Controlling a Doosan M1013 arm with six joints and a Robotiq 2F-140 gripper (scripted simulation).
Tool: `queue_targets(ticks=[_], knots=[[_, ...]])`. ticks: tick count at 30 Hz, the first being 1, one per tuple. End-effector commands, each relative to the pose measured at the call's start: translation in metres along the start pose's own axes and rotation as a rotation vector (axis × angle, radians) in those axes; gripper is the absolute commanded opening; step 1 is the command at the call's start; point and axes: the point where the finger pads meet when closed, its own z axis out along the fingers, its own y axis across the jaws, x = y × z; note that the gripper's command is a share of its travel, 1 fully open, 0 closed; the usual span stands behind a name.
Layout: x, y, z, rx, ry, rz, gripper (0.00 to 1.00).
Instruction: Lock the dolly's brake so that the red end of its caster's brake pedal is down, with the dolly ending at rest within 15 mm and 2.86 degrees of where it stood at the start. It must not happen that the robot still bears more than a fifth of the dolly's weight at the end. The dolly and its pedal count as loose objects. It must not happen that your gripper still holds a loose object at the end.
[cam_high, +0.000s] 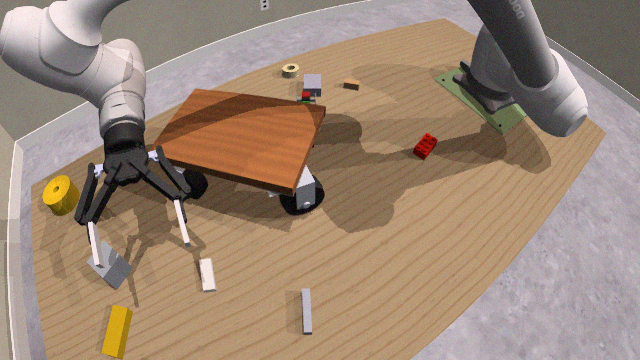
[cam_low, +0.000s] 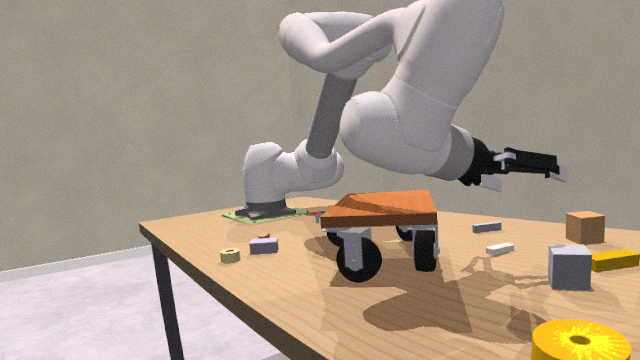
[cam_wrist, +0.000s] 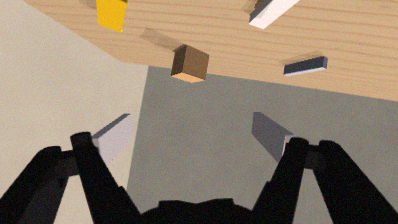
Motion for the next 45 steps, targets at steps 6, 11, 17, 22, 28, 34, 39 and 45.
queue_targets(ticks=[6,11,17,22,28,34,39,45], knots=[[0.0,0.0,0.0,0.0,0.0,0.0,1.0],[0.0,0.0,0.0,0.0,0.0,0.0,1.0],[0.0,0.0,0.0,0.0,0.0,0.0,1.0],[-0.005,0.0,-0.001,-0.008,0.007,-0.007,0.0],[-0.039,0.004,-0.007,-0.07,0.065,-0.058,0.0],[-0.083,0.01,-0.02,-0.146,0.155,-0.122,0.0],[-0.109,0.044,-0.054,-0.223,0.324,-0.231,0.0],[-0.093,0.112,-0.106,-0.31,0.516,-0.373,0.0]])
